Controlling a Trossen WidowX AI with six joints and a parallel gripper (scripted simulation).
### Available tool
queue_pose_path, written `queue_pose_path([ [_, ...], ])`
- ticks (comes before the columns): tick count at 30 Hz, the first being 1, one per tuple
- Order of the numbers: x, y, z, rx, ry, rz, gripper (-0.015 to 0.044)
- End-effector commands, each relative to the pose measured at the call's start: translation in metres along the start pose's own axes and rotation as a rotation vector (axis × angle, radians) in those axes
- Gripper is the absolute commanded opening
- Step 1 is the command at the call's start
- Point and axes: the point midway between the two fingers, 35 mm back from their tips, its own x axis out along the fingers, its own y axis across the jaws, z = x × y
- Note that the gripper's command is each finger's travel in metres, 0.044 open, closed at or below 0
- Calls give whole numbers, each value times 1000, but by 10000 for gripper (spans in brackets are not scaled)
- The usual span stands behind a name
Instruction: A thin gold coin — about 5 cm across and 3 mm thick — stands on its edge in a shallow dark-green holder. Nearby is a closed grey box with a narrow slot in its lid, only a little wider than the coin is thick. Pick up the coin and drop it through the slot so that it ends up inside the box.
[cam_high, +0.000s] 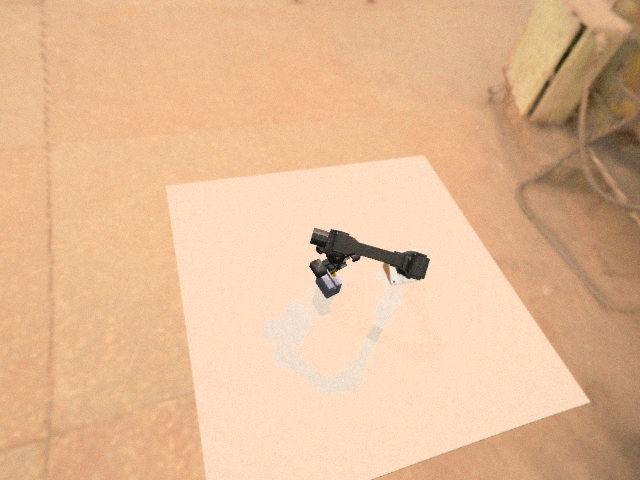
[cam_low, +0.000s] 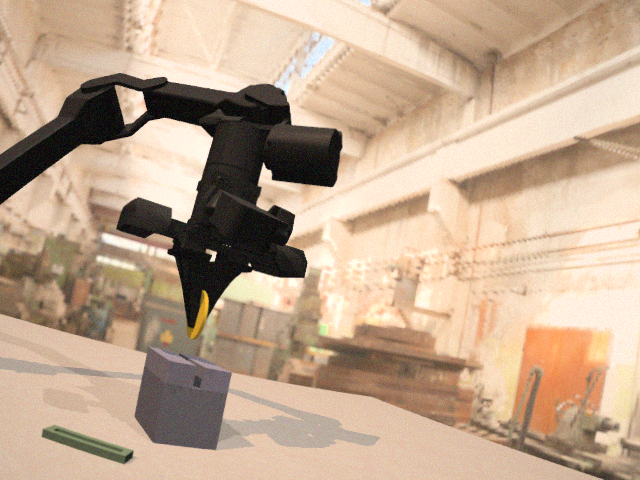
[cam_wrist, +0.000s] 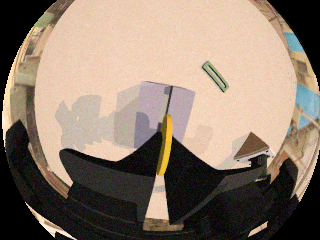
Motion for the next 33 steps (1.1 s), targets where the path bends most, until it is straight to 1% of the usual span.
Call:
queue_pose_path([
  [1, 0, -1, 0, 9, 4, 1, 0],
  [33, 10, 0, -1, 4, 1, 0, 0],
])
